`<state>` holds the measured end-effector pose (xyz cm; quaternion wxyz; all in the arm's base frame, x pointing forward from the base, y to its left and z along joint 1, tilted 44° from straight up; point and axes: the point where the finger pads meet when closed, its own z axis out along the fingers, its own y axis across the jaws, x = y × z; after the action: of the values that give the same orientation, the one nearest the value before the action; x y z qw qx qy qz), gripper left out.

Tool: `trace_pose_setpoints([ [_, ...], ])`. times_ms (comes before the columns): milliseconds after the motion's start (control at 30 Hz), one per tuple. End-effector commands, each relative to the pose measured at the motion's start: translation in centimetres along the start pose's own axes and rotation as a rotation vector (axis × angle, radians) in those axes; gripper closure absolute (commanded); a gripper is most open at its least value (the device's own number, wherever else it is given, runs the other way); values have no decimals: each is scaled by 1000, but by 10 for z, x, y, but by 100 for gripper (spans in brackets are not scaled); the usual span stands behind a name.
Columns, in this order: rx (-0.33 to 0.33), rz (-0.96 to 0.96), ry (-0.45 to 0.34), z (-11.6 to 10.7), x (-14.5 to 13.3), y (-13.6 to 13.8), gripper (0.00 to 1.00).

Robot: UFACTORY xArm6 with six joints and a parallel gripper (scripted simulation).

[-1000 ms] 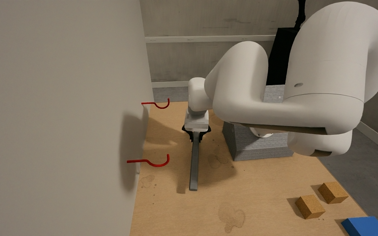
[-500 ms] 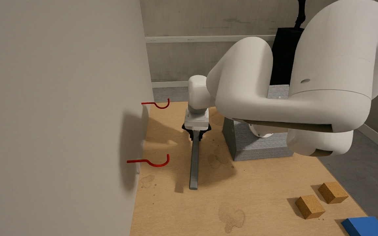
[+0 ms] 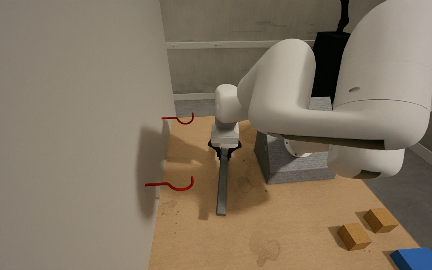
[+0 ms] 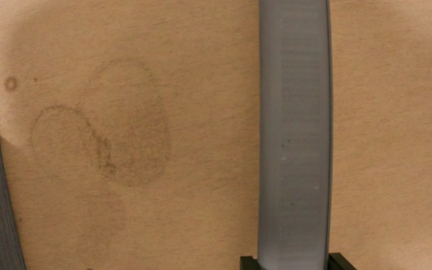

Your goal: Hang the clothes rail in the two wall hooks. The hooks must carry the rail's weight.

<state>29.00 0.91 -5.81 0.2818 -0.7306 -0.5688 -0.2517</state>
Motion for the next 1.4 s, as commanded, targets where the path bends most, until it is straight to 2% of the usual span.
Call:
trace_pose_setpoints([
  [0, -3, -1, -1, -1, 0, 1, 100],
  [1367, -3, -1, -1, -65, 10, 27, 100],
])
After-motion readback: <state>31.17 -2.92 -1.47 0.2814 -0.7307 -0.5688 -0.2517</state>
